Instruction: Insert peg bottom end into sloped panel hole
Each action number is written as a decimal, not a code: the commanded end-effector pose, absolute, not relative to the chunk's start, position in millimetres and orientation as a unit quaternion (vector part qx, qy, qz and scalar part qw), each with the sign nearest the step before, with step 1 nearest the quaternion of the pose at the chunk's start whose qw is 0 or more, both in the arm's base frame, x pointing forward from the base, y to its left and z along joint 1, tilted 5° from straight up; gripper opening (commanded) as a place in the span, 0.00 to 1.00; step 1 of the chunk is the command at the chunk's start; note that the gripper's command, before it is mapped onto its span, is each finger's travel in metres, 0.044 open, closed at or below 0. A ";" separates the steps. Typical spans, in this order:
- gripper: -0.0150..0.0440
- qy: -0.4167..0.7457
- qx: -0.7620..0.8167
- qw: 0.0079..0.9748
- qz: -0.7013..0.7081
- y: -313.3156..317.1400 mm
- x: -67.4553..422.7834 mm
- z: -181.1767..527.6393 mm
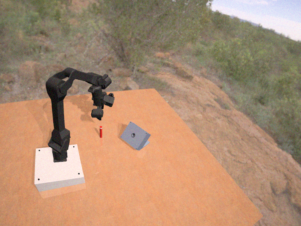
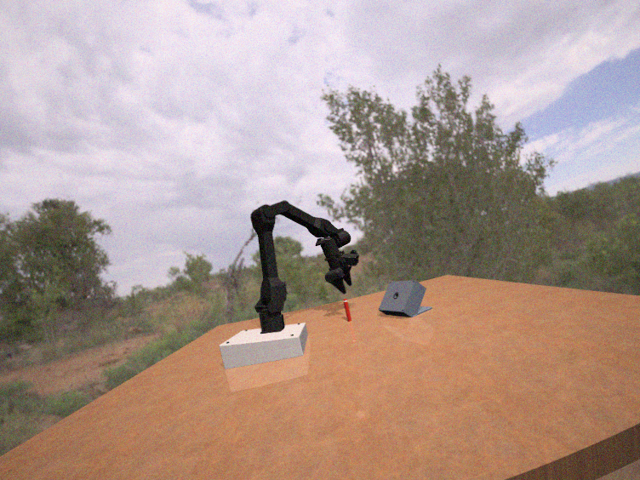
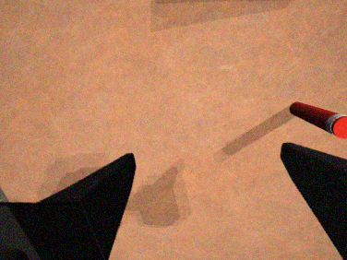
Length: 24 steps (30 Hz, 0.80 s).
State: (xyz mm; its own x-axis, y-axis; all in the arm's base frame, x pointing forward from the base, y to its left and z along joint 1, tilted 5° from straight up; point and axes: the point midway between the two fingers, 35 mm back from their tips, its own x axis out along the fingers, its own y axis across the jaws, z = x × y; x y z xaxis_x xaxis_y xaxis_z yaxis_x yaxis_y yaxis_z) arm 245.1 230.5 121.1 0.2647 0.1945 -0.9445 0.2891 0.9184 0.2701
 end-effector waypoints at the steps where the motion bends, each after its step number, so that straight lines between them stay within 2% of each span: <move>1: 1.00 0.619 0.203 0.757 -0.057 212.8 244.3 119.1; 14: 1.00 0.658 0.214 0.707 -0.147 153.9 234.2 112.9; 24: 1.00 0.660 0.215 0.704 -0.152 152.0 234.5 105.6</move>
State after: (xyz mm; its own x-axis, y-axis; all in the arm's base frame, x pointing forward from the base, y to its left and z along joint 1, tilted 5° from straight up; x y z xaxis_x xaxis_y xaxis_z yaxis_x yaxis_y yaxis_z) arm 234.6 151.5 109.4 0.0882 0.0656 -0.9939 0.4993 0.8605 0.1011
